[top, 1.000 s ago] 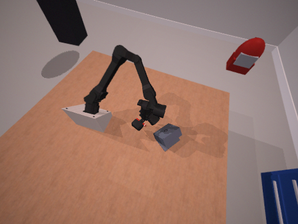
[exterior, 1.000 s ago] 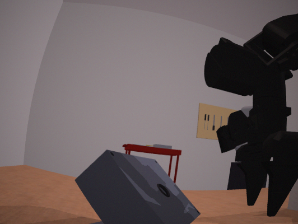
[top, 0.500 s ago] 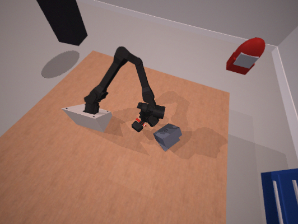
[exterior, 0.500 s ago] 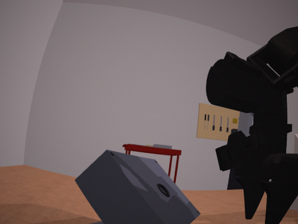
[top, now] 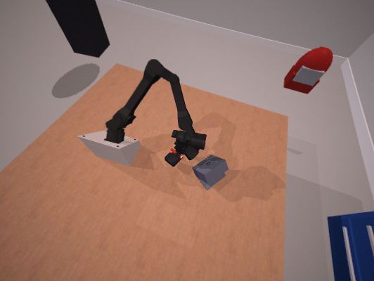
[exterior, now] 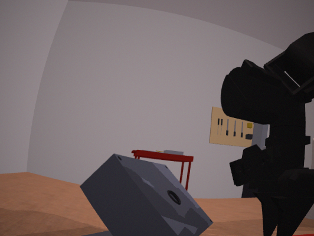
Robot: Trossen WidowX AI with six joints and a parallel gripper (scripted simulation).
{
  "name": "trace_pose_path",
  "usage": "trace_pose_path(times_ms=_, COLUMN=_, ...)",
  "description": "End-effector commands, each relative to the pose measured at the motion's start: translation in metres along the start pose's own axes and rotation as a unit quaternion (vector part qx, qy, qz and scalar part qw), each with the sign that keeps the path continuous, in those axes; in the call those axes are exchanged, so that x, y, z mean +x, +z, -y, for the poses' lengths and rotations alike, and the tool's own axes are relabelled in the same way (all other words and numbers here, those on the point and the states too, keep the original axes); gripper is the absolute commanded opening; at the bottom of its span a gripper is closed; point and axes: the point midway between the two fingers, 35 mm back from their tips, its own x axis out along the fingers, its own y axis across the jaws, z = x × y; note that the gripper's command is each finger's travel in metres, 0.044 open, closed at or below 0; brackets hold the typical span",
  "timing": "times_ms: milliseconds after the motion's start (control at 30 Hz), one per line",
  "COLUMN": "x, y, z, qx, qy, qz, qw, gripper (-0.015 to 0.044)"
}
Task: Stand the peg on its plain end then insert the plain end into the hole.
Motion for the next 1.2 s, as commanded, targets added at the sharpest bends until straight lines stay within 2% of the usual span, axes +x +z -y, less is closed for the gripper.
trace_pose_path(times_ms=0, x=0.0003, y=0.0000, z=-0.0005, qx=0.002, qy=0.002, qz=0.000, qw=1.000, gripper=0.0177)
trace_pose_path(times_ms=100, x=0.0003, y=0.0000, z=-0.0005, qx=0.002, qy=0.002, qz=0.000, qw=1.000, gripper=0.0110)
trace_pose_path(times_ms=367, x=0.0003, y=0.0000, z=-0.0005, qx=0.002, qy=0.002, qz=0.000, qw=1.000, gripper=0.0110)
trace_pose_path(times_ms=667, x=0.0003, y=0.0000, z=-0.0005, qx=0.002, qy=0.002, qz=0.000, qw=1.000, gripper=0.0050)
trace_pose_path(times_ms=1167, x=-0.0055, y=-0.0032, z=0.0000, qx=0.000, qy=0.000, qz=0.043, qw=0.999, gripper=0.0049)
